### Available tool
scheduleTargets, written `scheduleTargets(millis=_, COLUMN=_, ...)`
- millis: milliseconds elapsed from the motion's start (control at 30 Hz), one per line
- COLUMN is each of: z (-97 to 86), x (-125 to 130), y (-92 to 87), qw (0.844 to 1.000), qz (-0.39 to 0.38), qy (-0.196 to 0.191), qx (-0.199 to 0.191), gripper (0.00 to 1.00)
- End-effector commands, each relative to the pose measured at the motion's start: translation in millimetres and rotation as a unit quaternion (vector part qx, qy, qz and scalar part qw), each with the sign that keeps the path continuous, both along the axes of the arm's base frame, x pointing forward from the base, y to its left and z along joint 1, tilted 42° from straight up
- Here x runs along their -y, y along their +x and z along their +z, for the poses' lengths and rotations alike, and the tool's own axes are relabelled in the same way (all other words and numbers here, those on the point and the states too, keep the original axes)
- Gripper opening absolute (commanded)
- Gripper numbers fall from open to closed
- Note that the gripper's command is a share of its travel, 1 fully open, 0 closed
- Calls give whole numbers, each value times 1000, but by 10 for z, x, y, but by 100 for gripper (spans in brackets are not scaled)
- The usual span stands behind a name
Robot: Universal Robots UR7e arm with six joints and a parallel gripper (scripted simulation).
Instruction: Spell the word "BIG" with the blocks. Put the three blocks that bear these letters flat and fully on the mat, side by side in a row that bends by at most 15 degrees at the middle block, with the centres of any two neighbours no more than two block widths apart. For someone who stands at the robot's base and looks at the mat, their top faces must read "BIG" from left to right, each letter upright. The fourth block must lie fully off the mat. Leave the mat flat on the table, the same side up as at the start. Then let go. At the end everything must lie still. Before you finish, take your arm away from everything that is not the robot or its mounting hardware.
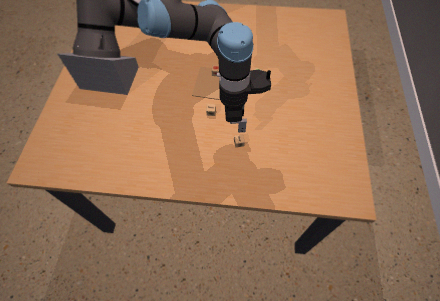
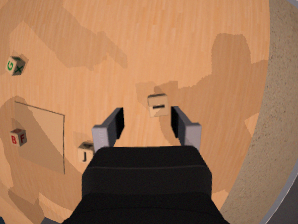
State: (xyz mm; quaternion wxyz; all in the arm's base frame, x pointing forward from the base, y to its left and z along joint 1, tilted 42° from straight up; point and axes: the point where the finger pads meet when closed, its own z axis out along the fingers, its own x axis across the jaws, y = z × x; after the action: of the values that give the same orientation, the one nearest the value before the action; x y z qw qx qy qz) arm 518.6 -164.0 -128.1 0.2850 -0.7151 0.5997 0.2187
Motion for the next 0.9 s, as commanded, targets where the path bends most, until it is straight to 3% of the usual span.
scheduleTargets(millis=0, z=-99, x=86, y=4, qw=999, qz=28, qy=-3, qx=27, gripper=100)
scheduleTargets(millis=867, z=-144, x=93, y=-5, qw=999, qz=40, qy=-2, qx=37, gripper=100)
